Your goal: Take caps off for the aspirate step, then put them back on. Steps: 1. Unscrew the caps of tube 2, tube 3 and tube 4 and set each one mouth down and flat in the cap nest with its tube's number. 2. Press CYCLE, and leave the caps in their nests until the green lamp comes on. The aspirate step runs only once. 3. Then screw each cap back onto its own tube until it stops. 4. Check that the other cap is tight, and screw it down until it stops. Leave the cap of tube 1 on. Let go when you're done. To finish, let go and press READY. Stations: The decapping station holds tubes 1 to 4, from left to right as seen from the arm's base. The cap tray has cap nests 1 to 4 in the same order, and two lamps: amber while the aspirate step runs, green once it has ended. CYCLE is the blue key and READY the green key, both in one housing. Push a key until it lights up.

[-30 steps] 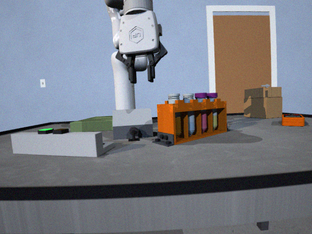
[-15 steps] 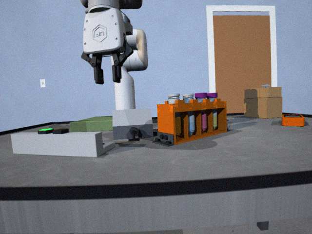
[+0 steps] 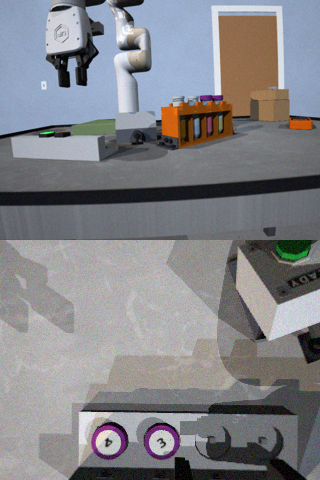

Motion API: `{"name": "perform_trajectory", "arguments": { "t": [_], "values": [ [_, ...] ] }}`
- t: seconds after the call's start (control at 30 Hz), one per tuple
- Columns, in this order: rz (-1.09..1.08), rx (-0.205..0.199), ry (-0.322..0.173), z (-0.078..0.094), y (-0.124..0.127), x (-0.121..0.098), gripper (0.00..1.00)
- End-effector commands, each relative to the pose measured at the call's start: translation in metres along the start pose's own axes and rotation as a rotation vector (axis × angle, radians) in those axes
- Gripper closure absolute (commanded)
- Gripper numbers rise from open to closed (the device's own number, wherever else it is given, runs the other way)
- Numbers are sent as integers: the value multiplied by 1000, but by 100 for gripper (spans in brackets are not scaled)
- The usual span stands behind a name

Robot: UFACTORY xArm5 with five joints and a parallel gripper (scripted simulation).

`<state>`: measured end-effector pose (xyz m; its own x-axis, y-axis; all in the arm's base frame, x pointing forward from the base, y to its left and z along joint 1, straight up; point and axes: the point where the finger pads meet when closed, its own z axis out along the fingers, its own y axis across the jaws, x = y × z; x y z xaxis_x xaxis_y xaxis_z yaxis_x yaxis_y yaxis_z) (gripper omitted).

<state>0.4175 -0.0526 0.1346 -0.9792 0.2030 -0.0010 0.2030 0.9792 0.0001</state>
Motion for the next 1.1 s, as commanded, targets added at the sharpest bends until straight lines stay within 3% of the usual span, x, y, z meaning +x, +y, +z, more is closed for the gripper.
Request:
{"name": "perform_trajectory", "arguments": {
  "t": [0.0, 0.4, 0.9, 0.97, 1.07],
  "values": [
    [-1, -1, -1, -1, -31, -17, 54],
    [-1, -1, -1, -1, -35, -19, 54],
    [-1, -1, -1, 74, -35, -19, 54],
    [-1, -1, -1, 74, -35, -19, 54],
    [-1, -1, -1, 89, -35, -20, 54]
  ]
}}
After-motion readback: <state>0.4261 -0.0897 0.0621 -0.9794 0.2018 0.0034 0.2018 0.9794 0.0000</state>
